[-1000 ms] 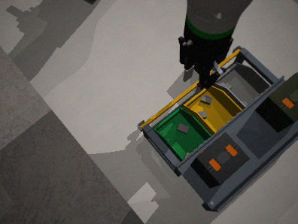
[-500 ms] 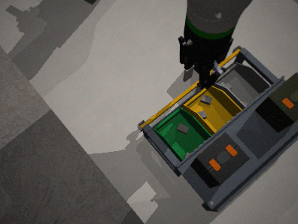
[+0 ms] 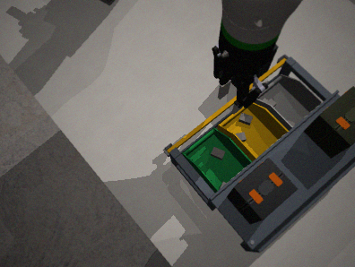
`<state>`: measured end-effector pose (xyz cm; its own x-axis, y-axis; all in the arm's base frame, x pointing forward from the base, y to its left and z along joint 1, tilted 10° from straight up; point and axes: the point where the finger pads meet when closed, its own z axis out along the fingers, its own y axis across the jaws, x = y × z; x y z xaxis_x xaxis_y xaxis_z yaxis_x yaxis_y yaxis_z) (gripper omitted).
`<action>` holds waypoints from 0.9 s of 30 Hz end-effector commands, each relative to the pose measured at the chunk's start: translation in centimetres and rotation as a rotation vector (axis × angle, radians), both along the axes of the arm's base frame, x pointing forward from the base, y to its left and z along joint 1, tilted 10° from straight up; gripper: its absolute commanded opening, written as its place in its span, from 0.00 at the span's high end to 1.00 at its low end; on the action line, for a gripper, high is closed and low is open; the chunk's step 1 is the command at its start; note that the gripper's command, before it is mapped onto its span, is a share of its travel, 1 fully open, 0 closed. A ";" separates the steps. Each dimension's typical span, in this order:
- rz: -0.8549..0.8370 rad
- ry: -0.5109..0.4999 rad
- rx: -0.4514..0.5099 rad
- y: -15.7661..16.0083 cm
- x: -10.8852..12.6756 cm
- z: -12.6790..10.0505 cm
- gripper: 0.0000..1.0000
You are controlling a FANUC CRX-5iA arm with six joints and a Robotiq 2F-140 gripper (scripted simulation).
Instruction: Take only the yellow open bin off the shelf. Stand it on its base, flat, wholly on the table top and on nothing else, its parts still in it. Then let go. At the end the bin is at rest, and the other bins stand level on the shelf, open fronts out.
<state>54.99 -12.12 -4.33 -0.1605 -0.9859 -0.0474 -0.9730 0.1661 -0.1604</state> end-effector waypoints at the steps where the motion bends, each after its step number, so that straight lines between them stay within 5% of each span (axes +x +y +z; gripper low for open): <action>1: 0.000 0.000 0.000 0.0 0.0 0.0 0.72; 27: 0.000 0.000 0.000 0.0 0.2 -1.2 0.72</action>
<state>55.18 -12.10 -5.47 -0.1605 -0.9859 -0.0473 -0.9730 0.1661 -0.1604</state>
